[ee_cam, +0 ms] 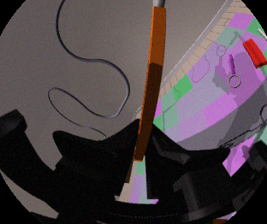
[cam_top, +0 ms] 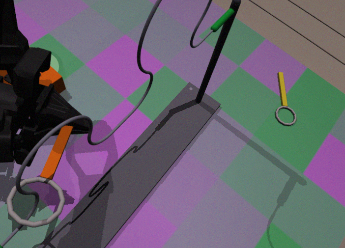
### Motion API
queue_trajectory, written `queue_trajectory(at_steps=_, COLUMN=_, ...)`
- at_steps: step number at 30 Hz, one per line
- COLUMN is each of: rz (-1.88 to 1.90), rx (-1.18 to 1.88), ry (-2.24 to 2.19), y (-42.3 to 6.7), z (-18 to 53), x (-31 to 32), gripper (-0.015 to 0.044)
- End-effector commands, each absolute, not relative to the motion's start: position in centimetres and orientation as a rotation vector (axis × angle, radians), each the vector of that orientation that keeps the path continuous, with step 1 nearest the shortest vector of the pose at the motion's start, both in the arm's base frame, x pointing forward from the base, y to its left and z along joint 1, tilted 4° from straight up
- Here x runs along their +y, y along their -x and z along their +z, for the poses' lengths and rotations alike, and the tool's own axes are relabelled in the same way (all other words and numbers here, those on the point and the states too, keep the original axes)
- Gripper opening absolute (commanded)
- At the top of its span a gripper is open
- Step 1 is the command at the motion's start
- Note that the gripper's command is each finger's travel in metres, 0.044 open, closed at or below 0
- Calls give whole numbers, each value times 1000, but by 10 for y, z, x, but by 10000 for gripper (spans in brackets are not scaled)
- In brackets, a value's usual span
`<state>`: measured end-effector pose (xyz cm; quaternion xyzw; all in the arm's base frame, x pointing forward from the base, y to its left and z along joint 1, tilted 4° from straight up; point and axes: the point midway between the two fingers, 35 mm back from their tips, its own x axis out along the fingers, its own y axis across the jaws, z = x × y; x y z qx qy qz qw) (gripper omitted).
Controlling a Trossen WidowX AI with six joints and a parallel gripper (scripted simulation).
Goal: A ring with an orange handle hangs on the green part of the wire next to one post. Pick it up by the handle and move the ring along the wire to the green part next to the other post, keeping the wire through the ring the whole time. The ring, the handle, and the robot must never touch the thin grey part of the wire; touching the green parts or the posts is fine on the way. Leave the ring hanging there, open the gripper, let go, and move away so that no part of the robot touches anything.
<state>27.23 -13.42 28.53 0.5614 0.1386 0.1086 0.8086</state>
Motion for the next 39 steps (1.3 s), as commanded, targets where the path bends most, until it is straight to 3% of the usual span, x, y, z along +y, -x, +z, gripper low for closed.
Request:
queue_trajectory(at_steps=1, rz=262, rx=294, ry=-1260, y=-271, z=296, x=-131, gripper=-150)
queue_trajectory(at_steps=23, rz=324, rx=149, ry=-1679, y=-277, z=364, x=-122, gripper=-150)
queue_trajectory(at_steps=39, rz=341, rx=138, ry=-1736, y=-275, z=386, x=-128, gripper=-150)
